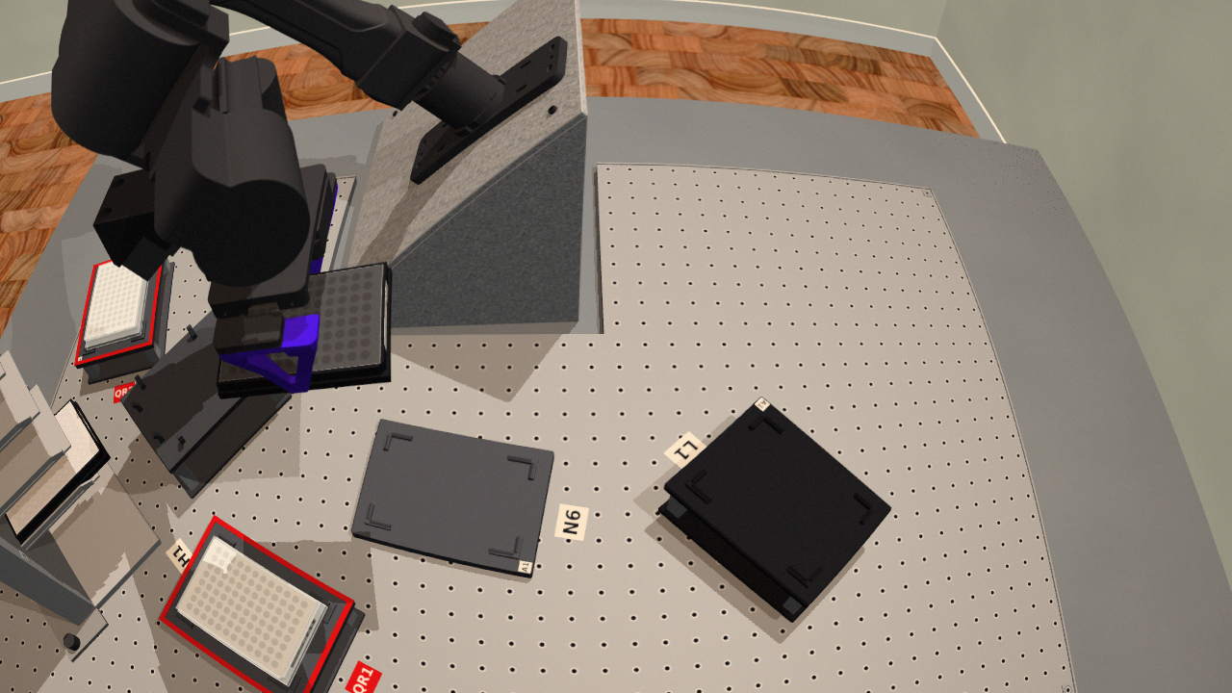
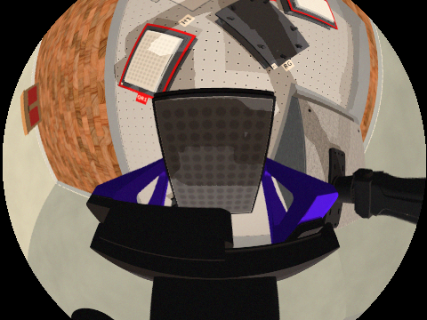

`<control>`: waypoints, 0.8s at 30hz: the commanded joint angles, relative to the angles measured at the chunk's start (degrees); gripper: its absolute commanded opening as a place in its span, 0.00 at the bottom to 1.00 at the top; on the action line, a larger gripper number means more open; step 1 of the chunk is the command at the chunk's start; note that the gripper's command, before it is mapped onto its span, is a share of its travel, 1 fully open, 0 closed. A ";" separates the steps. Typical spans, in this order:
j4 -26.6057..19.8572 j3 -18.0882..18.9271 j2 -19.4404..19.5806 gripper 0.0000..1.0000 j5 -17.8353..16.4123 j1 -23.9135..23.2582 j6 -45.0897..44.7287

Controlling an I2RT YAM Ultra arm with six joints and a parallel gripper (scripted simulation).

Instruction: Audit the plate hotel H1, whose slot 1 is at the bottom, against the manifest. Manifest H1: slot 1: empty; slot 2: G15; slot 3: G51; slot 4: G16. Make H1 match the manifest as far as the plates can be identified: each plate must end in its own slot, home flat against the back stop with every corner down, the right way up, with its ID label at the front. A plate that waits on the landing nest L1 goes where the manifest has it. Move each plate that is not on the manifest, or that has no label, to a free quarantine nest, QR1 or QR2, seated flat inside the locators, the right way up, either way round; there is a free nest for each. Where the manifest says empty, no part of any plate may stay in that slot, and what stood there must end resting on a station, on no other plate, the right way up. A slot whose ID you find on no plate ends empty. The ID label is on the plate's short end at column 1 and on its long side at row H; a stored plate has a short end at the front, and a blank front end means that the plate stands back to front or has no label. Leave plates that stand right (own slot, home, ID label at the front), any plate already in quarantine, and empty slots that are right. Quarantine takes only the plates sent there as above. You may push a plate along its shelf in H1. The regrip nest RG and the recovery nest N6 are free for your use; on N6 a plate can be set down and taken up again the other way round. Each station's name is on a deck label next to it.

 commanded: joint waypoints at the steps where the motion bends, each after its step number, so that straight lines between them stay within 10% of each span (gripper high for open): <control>1: -0.86 0.14 -1.50 0.86 0.81 -0.23 -6.84; 24: -2.63 1.00 -9.14 0.86 2.33 -7.83 -30.08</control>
